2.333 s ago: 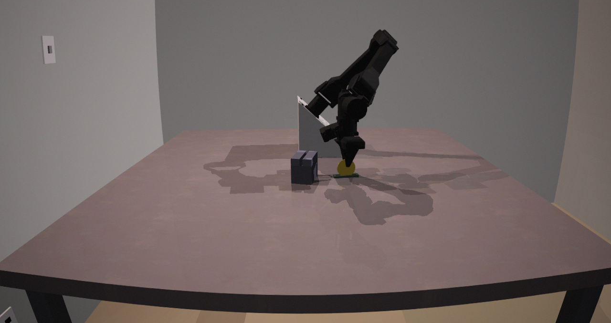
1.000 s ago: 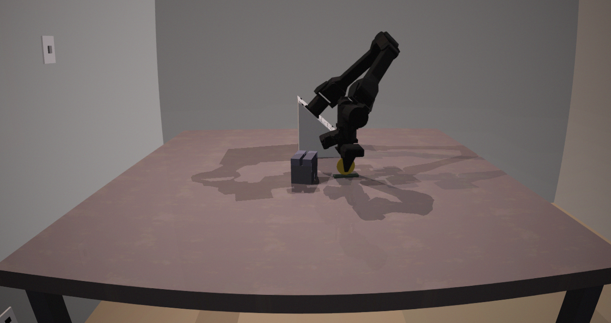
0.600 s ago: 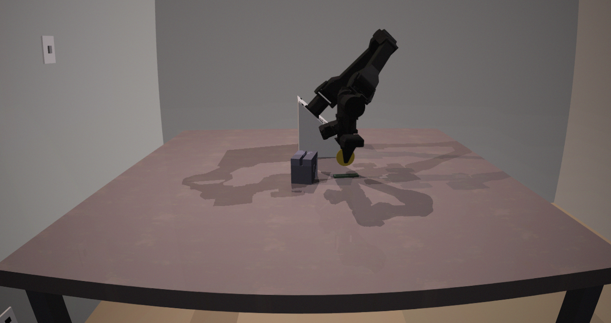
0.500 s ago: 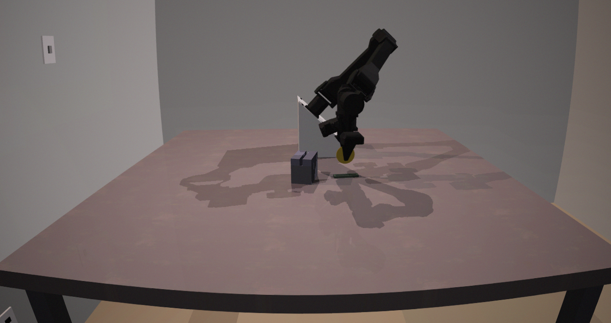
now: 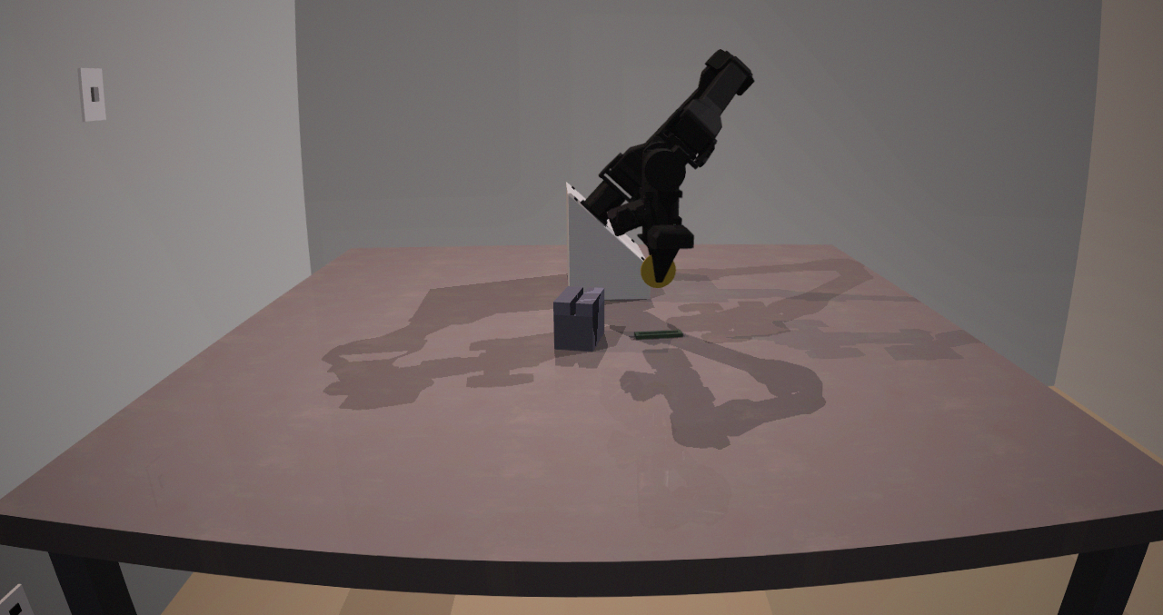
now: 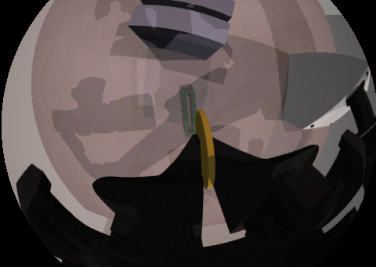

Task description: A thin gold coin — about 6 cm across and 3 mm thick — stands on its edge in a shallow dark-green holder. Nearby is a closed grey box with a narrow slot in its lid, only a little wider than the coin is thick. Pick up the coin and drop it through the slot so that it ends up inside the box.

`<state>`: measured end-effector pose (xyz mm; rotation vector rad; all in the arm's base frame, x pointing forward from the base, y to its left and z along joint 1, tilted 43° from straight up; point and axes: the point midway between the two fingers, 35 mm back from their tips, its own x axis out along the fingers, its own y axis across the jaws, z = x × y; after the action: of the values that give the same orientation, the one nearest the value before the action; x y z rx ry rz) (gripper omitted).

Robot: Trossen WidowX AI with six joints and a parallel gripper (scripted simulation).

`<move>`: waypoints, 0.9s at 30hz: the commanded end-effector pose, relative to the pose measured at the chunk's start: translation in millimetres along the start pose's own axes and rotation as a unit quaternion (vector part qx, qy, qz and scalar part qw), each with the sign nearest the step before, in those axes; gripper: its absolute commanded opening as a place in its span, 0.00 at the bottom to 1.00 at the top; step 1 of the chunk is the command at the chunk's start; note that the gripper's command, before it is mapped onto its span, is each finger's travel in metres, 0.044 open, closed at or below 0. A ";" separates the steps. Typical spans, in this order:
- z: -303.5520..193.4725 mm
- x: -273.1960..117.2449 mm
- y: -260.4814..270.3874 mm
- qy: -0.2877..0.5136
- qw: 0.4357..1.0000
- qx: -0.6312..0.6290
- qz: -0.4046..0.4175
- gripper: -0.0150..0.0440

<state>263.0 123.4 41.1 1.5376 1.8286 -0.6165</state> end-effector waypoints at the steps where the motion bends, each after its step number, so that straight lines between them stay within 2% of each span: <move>1: -1.1 -12.6 0.8 0.001 1.000 -0.003 0.005 0.25; 5: -1.2 -14.3 0.3 0.001 1.000 -0.014 0.005 0.25; 14: -0.5 -14.3 -1.7 0.000 0.986 -0.165 0.005 0.25; 27: 0.4 -14.4 -4.7 -0.001 0.925 -0.380 0.005 0.25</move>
<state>260.6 113.5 51.3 1.0776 1.7704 0.0269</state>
